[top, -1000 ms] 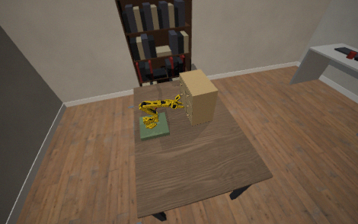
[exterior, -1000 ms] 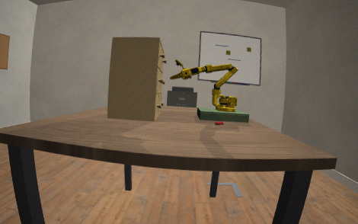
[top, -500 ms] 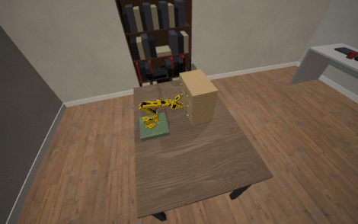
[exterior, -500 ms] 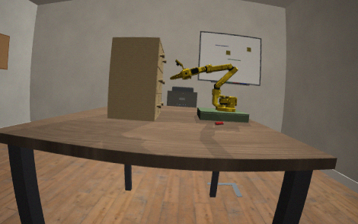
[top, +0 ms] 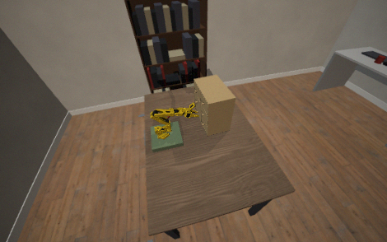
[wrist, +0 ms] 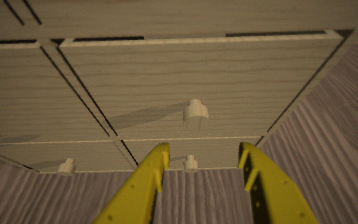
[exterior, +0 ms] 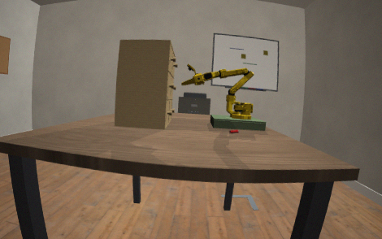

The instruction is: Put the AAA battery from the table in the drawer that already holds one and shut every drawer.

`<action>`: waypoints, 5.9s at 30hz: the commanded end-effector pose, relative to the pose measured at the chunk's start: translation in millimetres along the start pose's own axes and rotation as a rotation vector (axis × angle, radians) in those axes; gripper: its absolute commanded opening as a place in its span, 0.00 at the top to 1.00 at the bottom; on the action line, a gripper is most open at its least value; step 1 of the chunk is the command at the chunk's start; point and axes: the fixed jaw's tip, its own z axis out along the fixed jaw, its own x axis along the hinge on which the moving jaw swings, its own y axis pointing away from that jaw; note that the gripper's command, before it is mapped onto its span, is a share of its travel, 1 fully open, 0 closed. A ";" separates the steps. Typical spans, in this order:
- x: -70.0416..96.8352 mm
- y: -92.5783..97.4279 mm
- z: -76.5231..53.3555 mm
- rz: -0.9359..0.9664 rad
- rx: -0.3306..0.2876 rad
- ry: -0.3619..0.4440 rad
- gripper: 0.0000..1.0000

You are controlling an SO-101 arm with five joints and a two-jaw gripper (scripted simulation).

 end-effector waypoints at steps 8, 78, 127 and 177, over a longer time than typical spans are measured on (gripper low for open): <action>5.3 -0.1 0.9 0.006 0.000 0.014 0.79; 4.6 2.9 40.6 0.001 -0.009 0.014 0.79; 6.5 3.9 40.7 0.000 -0.013 0.014 0.79; 11.9 3.9 40.2 0.000 -0.013 0.014 0.79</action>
